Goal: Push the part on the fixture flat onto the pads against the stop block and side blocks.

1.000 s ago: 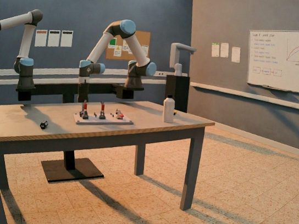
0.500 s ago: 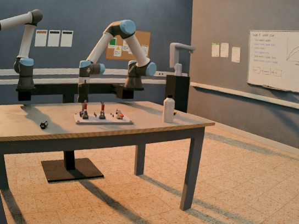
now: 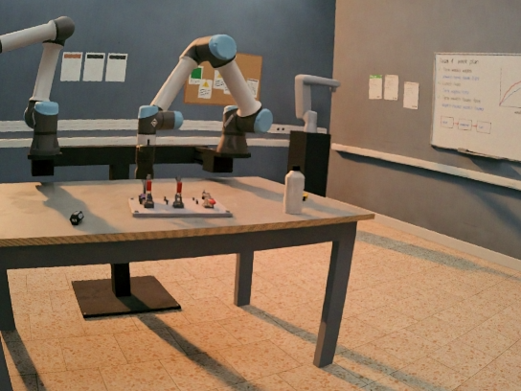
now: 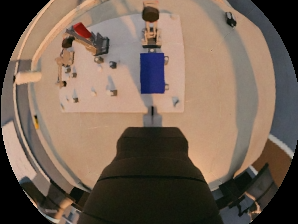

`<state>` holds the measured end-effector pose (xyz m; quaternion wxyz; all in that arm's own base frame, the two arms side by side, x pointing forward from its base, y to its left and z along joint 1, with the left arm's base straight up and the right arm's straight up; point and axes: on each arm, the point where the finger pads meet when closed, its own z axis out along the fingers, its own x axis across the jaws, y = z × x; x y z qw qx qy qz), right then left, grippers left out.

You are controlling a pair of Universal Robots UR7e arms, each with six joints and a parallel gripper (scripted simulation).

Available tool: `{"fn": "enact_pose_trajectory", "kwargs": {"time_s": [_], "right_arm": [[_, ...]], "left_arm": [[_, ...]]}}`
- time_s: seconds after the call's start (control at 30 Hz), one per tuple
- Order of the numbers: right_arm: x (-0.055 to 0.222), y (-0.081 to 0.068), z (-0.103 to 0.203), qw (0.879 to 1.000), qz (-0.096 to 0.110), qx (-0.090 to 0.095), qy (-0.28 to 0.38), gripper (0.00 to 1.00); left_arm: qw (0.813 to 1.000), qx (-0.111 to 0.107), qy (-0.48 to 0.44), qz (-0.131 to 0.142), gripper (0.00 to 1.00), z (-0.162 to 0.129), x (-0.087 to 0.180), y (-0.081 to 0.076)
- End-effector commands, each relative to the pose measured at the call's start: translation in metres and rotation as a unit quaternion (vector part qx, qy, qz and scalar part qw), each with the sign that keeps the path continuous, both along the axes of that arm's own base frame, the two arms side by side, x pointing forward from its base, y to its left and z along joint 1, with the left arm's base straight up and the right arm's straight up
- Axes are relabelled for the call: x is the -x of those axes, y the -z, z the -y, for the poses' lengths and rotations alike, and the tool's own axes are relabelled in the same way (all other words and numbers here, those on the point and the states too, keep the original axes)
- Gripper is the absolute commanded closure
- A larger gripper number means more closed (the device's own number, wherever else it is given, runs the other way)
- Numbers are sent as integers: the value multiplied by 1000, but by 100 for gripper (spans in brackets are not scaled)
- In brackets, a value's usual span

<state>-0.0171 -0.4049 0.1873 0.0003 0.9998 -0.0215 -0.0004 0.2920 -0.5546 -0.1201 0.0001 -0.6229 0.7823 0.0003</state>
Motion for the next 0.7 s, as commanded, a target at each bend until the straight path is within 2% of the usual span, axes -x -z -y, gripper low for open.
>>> {"fn": "enact_pose_trajectory", "kwargs": {"time_s": [0.0, 0.67], "right_arm": [[1, 0, -1, 1000, 0, 0, 1, 0], [1, 0, -1, 1000, 0, 0, 1, 0]], "left_arm": [[1000, 2, 1, 1, 100, 3, 0, -1], [1000, 3, 1, 1, 100, 4, -1, -2]]}}
